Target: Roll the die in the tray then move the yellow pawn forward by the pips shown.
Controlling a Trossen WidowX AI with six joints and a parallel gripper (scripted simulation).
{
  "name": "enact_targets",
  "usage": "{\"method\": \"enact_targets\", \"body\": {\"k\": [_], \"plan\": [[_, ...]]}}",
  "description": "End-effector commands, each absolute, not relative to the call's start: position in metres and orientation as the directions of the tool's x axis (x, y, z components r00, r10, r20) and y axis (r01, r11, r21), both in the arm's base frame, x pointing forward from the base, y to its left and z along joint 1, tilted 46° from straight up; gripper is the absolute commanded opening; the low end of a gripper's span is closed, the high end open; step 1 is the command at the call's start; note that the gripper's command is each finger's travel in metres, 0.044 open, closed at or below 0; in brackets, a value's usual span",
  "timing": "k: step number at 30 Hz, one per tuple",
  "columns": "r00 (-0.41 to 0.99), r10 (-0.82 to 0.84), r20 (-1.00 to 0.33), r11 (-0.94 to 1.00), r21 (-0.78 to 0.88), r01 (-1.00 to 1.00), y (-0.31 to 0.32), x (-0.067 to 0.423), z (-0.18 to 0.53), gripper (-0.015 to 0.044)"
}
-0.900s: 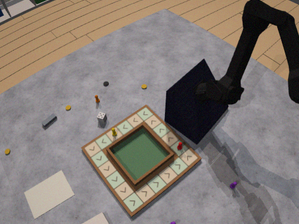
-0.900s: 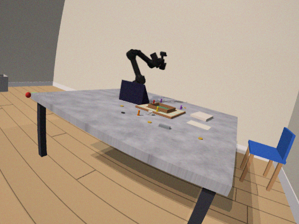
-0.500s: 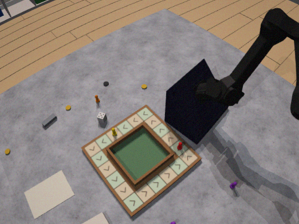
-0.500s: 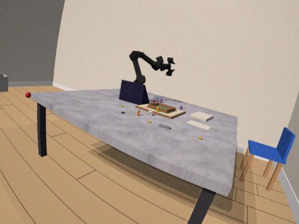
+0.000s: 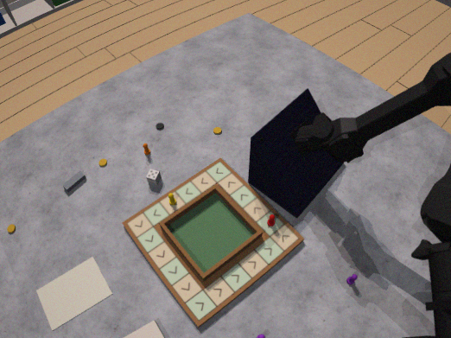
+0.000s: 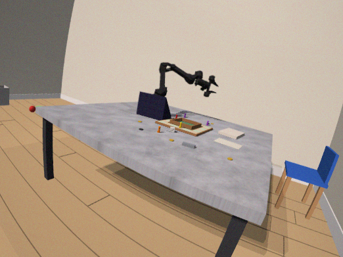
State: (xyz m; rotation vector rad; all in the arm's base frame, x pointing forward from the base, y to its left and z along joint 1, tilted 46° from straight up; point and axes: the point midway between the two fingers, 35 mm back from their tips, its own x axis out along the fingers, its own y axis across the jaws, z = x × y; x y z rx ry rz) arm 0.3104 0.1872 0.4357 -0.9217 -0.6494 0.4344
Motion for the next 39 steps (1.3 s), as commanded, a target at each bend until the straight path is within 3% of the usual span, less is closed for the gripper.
{"method": "enact_targets", "body": {"k": [1, 8, 14, 21, 30, 39], "plan": [[0.814, 0.564, 0.143, 0.472, -0.864, -0.175, 0.174, 0.367, 0.387, 0.0275], [0.867, 0.474, -0.153, 0.390, -0.846, -0.363, 0.124, 0.435, 0.296, 0.0275], [0.857, 0.428, -0.288, 0.378, -0.804, -0.459, 0.095, 0.457, 0.251, 0.0275], [0.762, 0.322, -0.562, 0.437, -0.626, -0.646, 0.030, 0.479, 0.157, 0.0275], [0.492, 0.281, -0.824, 0.601, -0.249, -0.759, -0.061, 0.457, 0.030, 0.0275], [0.203, 0.397, -0.895, 0.687, 0.143, -0.713, -0.123, 0.393, -0.068, 0.0275]]}}
